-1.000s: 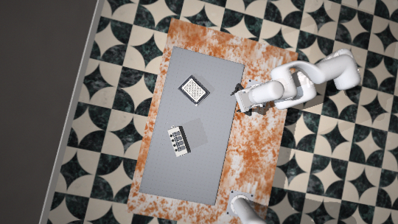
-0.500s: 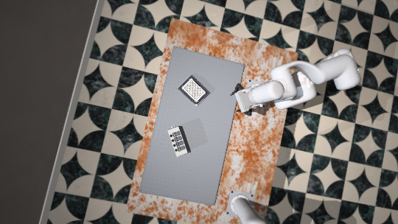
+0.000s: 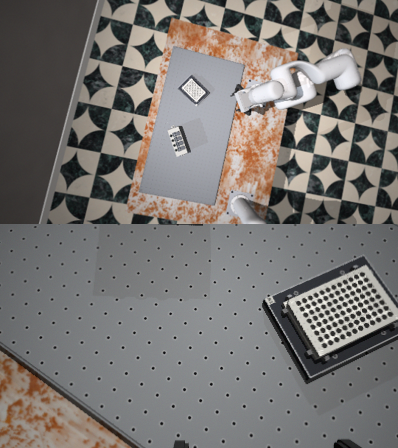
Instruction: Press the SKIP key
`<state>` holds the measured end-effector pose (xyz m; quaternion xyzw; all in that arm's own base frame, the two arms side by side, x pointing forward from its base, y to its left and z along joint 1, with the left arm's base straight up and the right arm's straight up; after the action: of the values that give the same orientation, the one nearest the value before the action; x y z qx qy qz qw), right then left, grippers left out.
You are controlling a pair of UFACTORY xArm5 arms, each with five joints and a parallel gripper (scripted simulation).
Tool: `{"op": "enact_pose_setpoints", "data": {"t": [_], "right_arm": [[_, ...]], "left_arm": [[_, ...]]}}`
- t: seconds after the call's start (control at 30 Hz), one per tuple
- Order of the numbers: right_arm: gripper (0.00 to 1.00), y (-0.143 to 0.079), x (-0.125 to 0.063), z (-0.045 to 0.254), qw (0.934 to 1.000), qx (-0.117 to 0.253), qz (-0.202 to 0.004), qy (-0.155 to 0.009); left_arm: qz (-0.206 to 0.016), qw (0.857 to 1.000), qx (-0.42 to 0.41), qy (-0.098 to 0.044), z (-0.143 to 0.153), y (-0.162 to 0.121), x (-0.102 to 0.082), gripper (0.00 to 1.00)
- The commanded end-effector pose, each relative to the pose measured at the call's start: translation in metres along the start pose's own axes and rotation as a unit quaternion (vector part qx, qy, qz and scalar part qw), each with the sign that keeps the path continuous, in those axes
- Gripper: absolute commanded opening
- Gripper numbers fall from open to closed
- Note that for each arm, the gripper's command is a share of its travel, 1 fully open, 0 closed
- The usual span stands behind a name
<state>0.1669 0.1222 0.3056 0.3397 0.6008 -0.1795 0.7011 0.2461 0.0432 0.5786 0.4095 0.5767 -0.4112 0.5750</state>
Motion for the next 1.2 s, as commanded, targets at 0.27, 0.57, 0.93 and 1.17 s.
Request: {"op": "enact_pose_setpoints", "data": {"t": [0.27, 0.57, 0.93, 1.17], "right_arm": [[0.0, 0.042, -0.023, 0.002, 0.9999, 0.003, -0.014, 0.006], [0.0, 0.08, -0.032, 0.003, 0.9996, 0.005, -0.027, 0.009], [0.0, 0.133, -0.03, 0.003, 0.9988, 0.008, -0.046, 0.014], [0.0, 0.157, -0.025, 0.002, 0.9985, 0.009, -0.052, 0.015]], "left_arm": [[0.002, 1.0, 0.0, 0.0, 0.0, 0.0, -0.001, 1.0], [0.002, 1.0, 0.0, 0.0, 0.0, 0.0, -0.001, 1.0], [0.002, 1.0, 0.0, 0.0, 0.0, 0.0, -0.001, 1.0], [0.002, 1.0, 0.0, 0.0, 0.0, 0.0, -0.001, 1.0]]}}
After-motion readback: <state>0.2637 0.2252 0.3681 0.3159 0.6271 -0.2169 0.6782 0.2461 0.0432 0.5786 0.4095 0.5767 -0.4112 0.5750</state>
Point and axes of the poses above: on each arm, the point where the finger pads meet when closed, its own x axis out along the fingers, its own z axis across the jaws, y = z × x, the point moved 8 cm from there along -x, back along the fingers, and after that the axes turned 9 degrees about -x, right-handed, at the moved point
